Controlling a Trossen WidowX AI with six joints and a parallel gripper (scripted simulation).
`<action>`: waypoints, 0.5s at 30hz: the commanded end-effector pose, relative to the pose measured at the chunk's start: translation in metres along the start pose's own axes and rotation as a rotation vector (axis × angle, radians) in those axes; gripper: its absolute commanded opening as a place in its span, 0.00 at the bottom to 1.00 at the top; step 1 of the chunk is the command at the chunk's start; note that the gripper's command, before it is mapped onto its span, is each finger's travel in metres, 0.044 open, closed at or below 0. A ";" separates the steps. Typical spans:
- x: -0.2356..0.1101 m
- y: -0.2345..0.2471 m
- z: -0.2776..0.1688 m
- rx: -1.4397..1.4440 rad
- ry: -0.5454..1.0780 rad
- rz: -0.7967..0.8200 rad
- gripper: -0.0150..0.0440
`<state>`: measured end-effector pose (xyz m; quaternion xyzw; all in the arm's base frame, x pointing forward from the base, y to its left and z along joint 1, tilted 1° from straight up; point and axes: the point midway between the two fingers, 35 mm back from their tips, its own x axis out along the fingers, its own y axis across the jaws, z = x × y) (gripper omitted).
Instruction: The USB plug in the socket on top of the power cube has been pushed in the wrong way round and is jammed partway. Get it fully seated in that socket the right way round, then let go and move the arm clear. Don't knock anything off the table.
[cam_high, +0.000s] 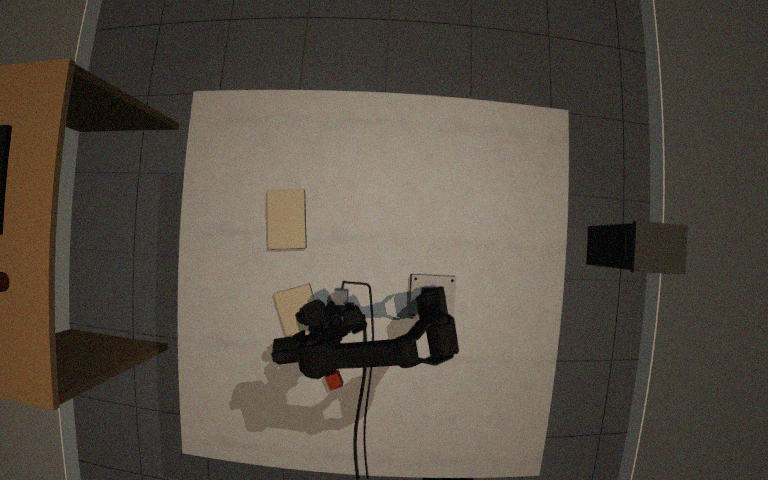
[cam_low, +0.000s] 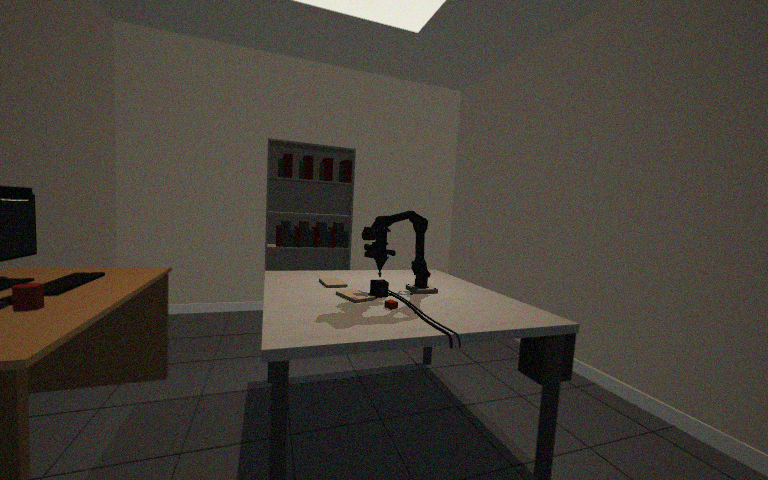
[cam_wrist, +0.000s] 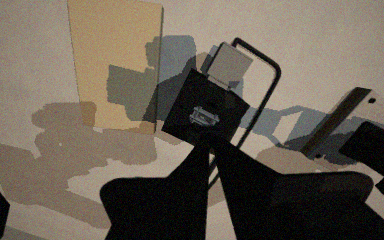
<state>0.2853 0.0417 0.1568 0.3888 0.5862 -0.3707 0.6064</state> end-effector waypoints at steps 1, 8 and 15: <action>0.000 0.000 0.000 -0.118 0.000 0.000 0.25; 0.000 0.000 0.000 -0.302 0.000 0.000 0.25; 0.000 0.000 0.000 -0.485 0.000 0.000 0.25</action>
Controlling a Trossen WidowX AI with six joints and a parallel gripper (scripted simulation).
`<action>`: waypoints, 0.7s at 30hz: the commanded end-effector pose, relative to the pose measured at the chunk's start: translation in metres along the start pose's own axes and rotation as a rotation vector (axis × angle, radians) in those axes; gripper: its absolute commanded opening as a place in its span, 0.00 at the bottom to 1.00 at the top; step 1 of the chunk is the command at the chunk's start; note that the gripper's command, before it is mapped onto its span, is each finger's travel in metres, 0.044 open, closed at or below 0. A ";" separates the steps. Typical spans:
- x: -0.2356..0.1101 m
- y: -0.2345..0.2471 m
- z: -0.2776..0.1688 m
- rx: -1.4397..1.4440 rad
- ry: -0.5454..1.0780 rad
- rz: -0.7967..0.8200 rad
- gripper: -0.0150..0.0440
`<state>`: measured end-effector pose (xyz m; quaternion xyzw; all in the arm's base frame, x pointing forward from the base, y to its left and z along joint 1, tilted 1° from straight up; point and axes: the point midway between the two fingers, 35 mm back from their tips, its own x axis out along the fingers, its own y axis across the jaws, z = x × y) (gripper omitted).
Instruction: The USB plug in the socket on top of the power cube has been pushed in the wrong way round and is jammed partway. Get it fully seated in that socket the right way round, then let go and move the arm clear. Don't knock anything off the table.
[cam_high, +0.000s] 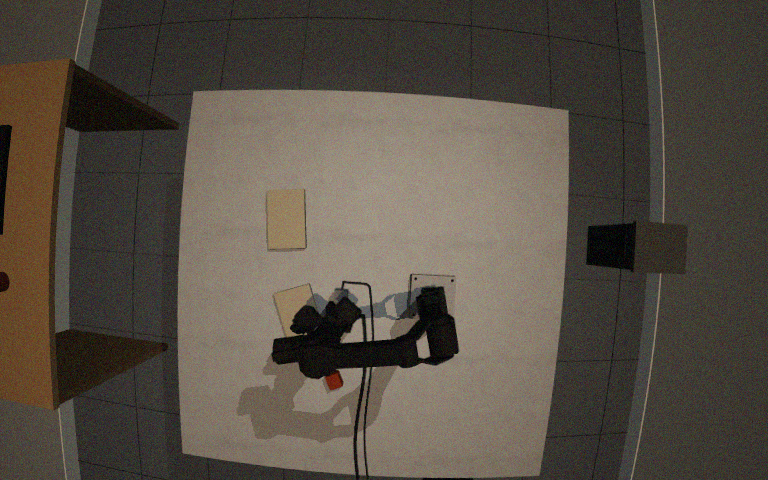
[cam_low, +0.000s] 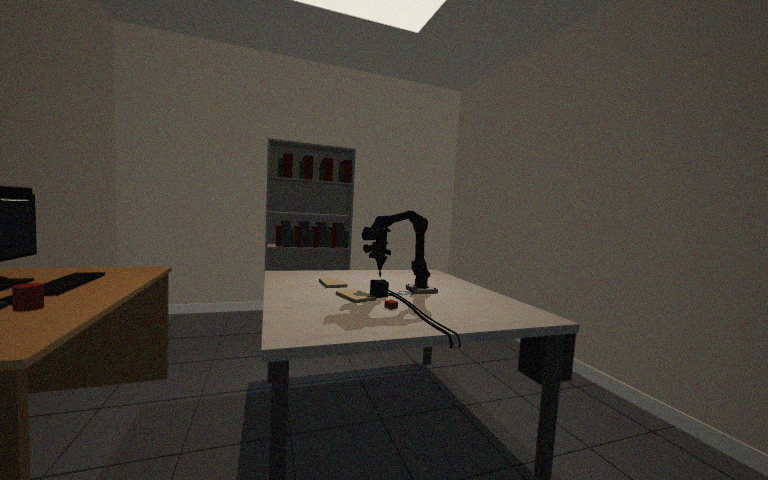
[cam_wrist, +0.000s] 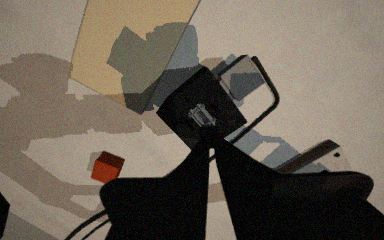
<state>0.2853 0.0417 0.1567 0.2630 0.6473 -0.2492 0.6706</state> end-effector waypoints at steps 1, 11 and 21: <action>0.000 0.000 0.000 -0.118 0.000 0.000 0.25; 0.000 0.000 0.000 -0.380 0.000 0.000 0.25; 0.000 0.000 0.000 -0.642 0.000 0.000 0.25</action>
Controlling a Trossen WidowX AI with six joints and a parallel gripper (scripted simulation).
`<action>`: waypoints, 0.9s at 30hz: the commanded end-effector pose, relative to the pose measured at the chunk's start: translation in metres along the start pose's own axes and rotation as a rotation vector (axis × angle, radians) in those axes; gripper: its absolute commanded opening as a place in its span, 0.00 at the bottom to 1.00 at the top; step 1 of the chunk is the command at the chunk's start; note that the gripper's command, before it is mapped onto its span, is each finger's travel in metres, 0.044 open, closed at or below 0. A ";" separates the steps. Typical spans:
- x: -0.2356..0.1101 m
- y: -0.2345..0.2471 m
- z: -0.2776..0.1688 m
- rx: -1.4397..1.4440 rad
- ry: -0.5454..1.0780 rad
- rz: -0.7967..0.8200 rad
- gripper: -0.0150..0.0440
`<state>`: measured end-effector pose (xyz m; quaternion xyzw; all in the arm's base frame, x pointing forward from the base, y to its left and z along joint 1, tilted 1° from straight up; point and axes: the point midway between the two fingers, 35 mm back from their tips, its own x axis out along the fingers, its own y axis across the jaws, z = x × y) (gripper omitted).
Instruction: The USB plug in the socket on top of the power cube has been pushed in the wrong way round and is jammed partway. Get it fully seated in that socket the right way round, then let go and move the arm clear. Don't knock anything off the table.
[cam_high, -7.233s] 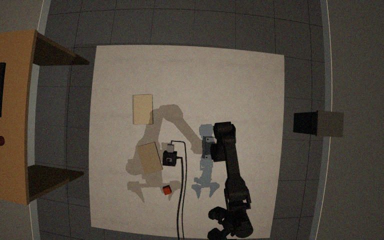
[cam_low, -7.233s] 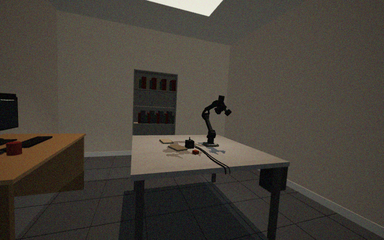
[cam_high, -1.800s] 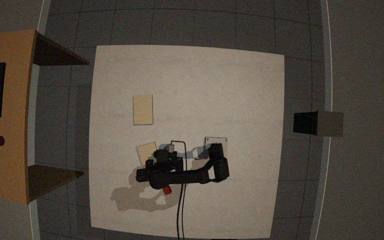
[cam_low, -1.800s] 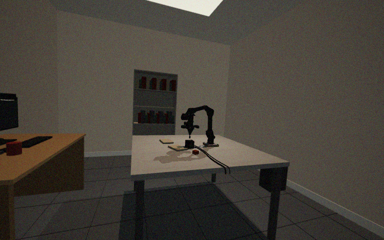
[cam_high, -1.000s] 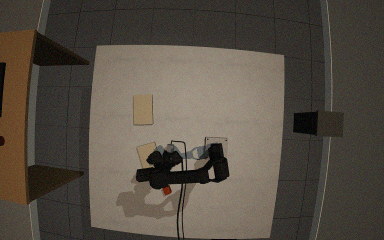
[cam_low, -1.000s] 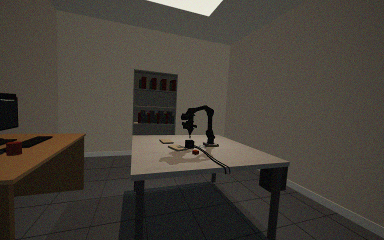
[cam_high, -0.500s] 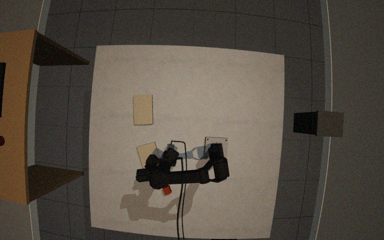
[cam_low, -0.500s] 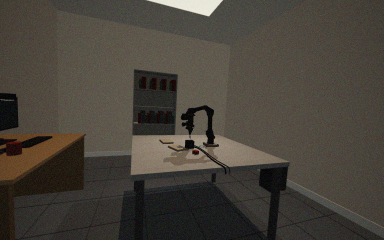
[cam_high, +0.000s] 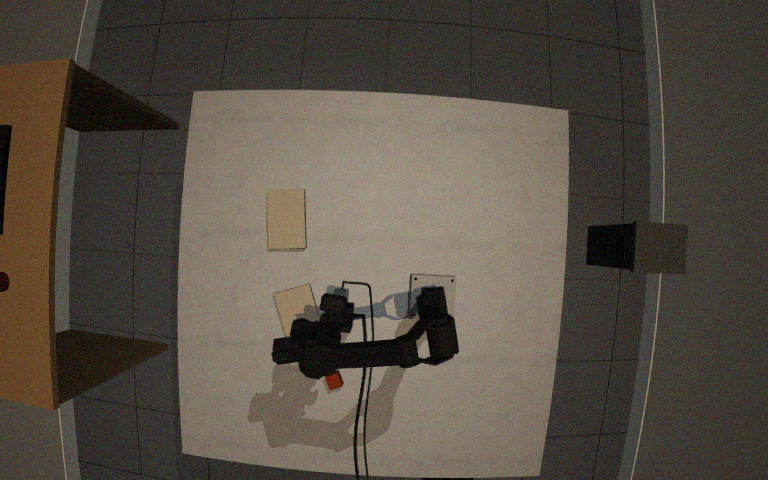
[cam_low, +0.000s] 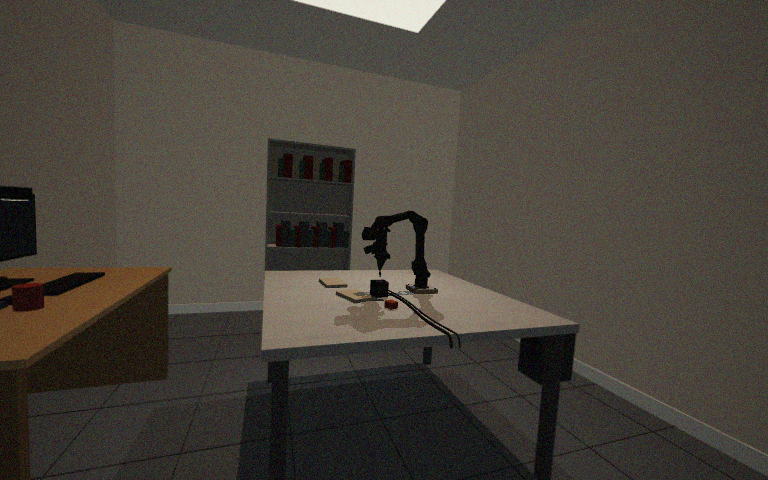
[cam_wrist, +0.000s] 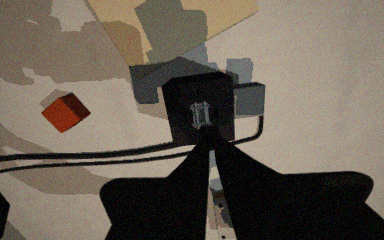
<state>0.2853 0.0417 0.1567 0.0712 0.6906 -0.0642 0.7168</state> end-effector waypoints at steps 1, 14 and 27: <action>0.000 0.000 0.000 -0.118 0.000 0.000 0.25; 0.000 0.000 0.000 -0.459 0.000 0.000 0.25; 0.000 0.000 0.000 -0.799 0.000 0.000 0.25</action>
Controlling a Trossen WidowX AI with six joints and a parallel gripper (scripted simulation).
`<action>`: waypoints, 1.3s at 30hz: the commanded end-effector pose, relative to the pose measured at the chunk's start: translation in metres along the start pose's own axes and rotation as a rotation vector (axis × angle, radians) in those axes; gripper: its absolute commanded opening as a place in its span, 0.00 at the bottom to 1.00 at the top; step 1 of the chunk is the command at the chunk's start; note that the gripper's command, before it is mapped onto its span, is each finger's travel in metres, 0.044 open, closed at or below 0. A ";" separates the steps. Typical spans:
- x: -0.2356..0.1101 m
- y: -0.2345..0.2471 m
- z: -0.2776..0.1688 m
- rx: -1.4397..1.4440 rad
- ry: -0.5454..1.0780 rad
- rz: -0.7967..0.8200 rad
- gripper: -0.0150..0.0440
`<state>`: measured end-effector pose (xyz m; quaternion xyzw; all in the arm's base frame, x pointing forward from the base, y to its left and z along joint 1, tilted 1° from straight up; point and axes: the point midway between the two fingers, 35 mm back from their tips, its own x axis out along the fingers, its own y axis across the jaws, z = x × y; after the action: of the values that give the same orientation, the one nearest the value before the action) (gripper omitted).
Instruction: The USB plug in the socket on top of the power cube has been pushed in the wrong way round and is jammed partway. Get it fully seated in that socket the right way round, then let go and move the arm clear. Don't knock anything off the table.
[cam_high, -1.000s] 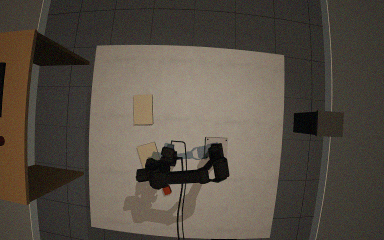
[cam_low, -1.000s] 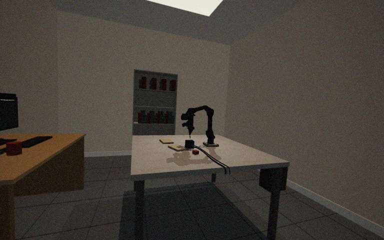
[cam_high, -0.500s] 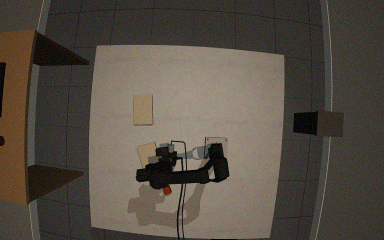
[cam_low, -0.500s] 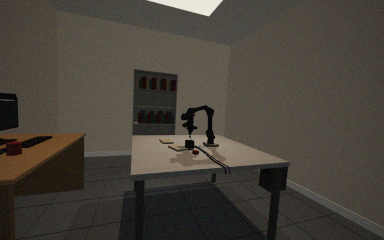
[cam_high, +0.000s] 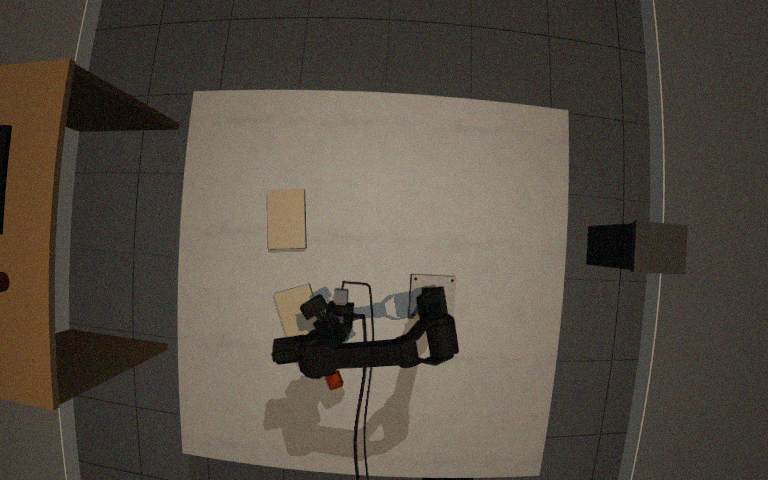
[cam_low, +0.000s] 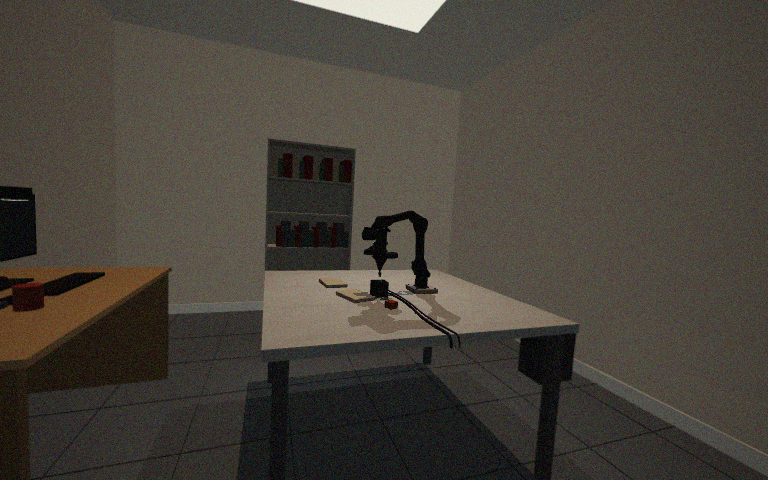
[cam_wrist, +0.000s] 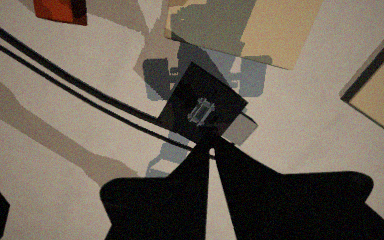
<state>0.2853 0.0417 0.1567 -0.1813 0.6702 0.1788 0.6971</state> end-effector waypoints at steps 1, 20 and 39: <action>0.000 0.000 0.000 -0.118 0.000 0.000 0.25; 0.000 0.000 0.000 -0.616 0.000 0.000 0.25; 0.000 0.000 0.000 -0.996 0.000 0.000 0.25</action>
<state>0.2854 0.0417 0.1567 -0.4835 0.5111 0.4687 0.5341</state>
